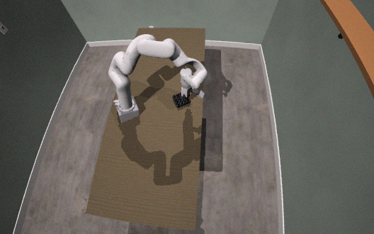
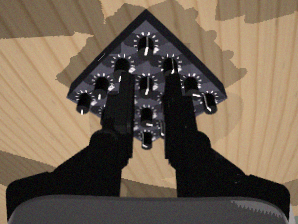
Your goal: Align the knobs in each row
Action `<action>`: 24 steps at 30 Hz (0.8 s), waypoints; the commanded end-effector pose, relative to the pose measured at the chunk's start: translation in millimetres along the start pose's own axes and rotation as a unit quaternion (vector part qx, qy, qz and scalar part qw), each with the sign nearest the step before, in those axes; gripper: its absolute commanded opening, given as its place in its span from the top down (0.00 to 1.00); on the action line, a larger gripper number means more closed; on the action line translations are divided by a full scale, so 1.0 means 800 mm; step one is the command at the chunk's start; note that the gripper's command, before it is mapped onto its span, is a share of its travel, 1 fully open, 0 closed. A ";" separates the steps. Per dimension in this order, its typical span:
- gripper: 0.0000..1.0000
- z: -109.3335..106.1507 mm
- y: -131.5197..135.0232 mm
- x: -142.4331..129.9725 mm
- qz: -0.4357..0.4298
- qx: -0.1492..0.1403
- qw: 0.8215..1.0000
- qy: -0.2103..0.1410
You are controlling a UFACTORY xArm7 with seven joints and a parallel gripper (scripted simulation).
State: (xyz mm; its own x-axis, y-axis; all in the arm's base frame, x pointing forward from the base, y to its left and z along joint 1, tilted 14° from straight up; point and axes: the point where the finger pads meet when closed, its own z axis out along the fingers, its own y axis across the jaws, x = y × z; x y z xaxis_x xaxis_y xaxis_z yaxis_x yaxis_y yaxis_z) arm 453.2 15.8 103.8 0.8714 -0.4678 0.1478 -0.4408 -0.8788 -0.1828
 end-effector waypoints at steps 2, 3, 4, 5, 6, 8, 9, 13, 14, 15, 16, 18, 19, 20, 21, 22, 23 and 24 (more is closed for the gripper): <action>0.81 -0.004 0.000 0.001 0.091 -0.006 0.996 0.002; 0.81 -0.005 0.000 0.002 0.104 -0.006 0.995 0.002; 0.81 -0.005 -0.001 0.002 0.116 -0.006 0.993 0.002; 0.81 -0.005 -0.001 0.002 0.129 -0.005 0.992 0.003; 0.81 -0.006 -0.001 0.002 0.142 -0.005 0.990 0.003; 0.81 -0.006 -0.001 0.002 0.142 -0.005 0.990 0.003; 0.81 -0.007 -0.001 0.002 0.179 -0.005 0.984 0.003; 0.81 -0.009 -0.001 0.002 0.223 -0.004 0.975 0.004; 0.81 -0.010 -0.001 0.002 0.236 -0.004 0.972 0.004; 0.81 -0.010 -0.002 0.003 0.248 -0.003 0.969 0.004; 0.81 -0.011 -0.002 0.003 0.261 -0.003 0.965 0.005; 0.81 -0.012 -0.002 0.003 0.286 -0.003 0.958 0.005; 0.81 -0.012 -0.002 0.003 0.298 -0.002 0.955 0.005; 0.81 -0.013 -0.002 0.003 0.310 -0.002 0.951 0.005; 0.81 -0.014 -0.003 0.003 0.323 -0.001 0.947 0.006; 0.81 -0.014 -0.003 0.004 0.335 -0.001 0.942 0.006; 0.81 -0.015 -0.003 0.004 0.347 -0.001 0.938 0.006; 0.81 -0.015 -0.003 0.004 0.347 -0.001 0.938 0.006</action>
State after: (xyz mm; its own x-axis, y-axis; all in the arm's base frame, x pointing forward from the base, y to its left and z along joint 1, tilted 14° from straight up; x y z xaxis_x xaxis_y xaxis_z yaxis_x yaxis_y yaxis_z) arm 453.4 15.7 113.1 0.4668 -0.8841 0.0206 -0.8558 -0.4575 -0.2416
